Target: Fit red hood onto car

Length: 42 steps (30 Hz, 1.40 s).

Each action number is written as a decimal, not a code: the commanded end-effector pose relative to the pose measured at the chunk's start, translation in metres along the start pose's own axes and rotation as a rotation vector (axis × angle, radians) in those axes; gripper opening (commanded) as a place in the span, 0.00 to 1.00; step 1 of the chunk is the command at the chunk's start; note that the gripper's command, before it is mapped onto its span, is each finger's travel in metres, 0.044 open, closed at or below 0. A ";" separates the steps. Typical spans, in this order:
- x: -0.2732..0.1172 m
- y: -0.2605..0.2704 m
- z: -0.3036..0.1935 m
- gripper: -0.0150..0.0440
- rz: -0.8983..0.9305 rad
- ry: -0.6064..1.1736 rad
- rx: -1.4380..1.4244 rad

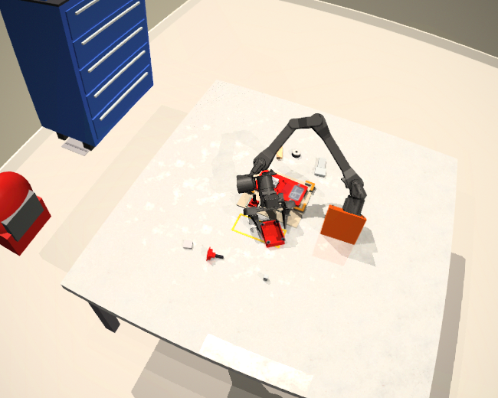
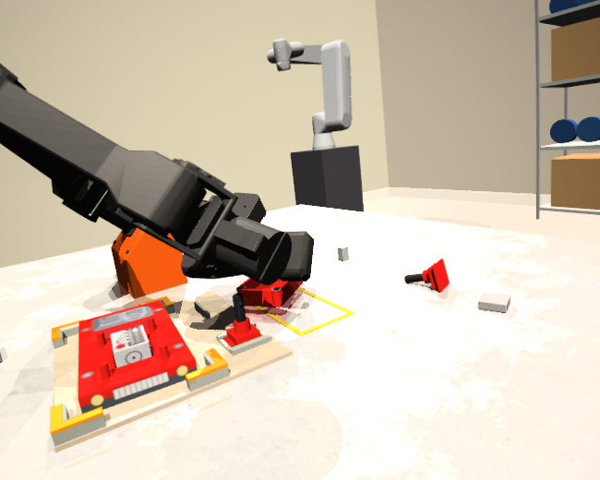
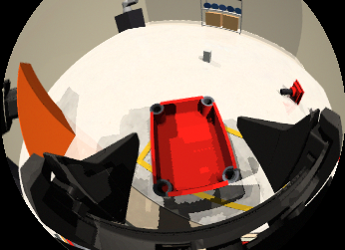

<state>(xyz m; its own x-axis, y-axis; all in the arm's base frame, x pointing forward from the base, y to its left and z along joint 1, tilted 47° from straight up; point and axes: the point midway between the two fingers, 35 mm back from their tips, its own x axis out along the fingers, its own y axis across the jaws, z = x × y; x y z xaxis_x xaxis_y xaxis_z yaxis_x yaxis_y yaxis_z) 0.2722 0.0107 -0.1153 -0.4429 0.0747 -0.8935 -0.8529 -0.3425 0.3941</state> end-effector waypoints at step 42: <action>0.009 0.000 -0.014 0.78 0.000 0.001 0.000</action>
<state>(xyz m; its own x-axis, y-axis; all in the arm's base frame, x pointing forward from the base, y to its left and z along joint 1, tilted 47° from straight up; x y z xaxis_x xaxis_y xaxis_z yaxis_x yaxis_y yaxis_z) 0.2714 -0.0012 -0.1265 -0.4438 0.0748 -0.8930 -0.8524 -0.3427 0.3949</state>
